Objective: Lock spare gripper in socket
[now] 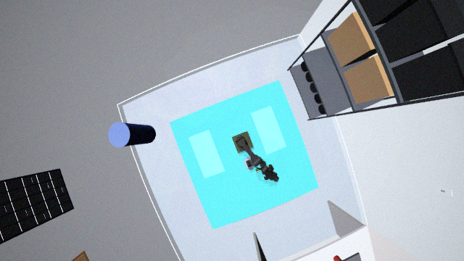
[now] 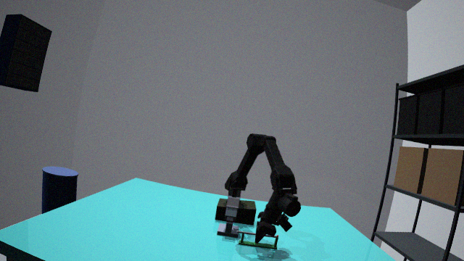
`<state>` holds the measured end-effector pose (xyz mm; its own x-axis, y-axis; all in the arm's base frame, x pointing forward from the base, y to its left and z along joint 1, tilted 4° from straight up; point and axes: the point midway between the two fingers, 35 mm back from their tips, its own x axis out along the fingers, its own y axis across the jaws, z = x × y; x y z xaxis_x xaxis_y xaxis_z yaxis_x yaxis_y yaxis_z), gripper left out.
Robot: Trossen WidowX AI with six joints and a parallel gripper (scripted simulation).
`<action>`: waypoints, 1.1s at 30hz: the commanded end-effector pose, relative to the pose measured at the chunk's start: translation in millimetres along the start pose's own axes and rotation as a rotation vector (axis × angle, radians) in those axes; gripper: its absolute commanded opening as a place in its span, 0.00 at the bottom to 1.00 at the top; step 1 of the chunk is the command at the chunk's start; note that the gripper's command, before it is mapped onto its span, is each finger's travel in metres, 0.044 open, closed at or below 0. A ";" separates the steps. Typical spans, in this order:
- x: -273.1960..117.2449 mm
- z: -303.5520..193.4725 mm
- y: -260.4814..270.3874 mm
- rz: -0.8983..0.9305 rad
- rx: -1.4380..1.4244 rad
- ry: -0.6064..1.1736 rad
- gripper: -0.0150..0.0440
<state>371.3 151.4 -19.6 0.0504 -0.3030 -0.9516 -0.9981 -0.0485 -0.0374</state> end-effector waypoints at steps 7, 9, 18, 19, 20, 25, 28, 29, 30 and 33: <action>-0.3 -0.8 -0.1 -0.003 -0.003 0.004 0.25; -3.4 -1.5 -0.4 -0.003 -0.003 0.004 0.25; -35.0 -9.2 -1.6 -0.003 -0.003 0.004 0.25; -38.9 -10.2 -1.6 -0.003 -0.003 0.004 0.25; -42.7 -11.2 -1.5 -0.003 -0.003 0.004 0.25; -61.8 -16.8 -0.5 -0.003 -0.003 0.004 0.25; -67.5 -18.5 0.0 -0.003 -0.003 0.004 0.25; -67.5 -18.5 0.0 -0.003 -0.003 0.004 0.25; -61.1 -16.7 0.7 0.002 -0.008 0.003 0.26; -61.1 -16.7 0.7 0.002 -0.008 0.003 0.25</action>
<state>368.4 154.3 44.6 0.0502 -0.3052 -0.9510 -0.9979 -0.0550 -0.0351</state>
